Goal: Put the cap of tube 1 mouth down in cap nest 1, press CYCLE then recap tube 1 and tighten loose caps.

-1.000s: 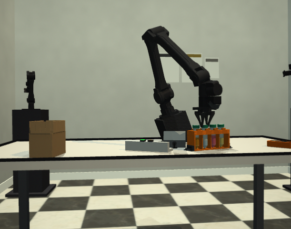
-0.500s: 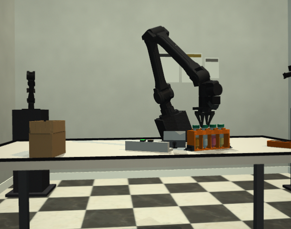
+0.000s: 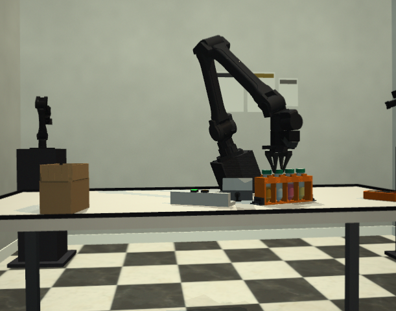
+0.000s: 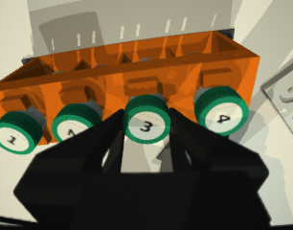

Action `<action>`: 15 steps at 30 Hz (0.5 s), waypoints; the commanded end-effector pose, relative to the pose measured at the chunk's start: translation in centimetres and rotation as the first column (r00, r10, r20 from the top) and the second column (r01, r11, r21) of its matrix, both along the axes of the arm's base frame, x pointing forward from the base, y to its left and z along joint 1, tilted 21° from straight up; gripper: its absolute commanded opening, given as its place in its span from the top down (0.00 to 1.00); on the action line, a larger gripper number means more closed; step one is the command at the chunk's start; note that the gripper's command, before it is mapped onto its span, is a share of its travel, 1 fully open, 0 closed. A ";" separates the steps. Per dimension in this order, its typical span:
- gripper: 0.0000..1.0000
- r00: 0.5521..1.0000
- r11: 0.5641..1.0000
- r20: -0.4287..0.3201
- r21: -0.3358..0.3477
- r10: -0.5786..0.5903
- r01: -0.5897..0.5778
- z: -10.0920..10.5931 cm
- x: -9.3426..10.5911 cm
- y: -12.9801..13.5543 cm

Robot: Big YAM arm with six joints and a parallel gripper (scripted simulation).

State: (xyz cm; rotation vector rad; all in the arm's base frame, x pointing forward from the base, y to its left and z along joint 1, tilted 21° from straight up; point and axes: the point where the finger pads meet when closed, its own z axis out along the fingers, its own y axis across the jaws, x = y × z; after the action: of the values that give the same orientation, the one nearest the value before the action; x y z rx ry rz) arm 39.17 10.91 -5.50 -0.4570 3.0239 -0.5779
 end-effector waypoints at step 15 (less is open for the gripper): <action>0.51 0.993 0.995 0.063 0.025 -0.097 0.095 0.6 1.1 0.6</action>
State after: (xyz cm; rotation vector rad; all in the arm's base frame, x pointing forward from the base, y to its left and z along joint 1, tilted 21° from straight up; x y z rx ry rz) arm 39.21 10.91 -5.51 -0.3332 3.0243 -0.5711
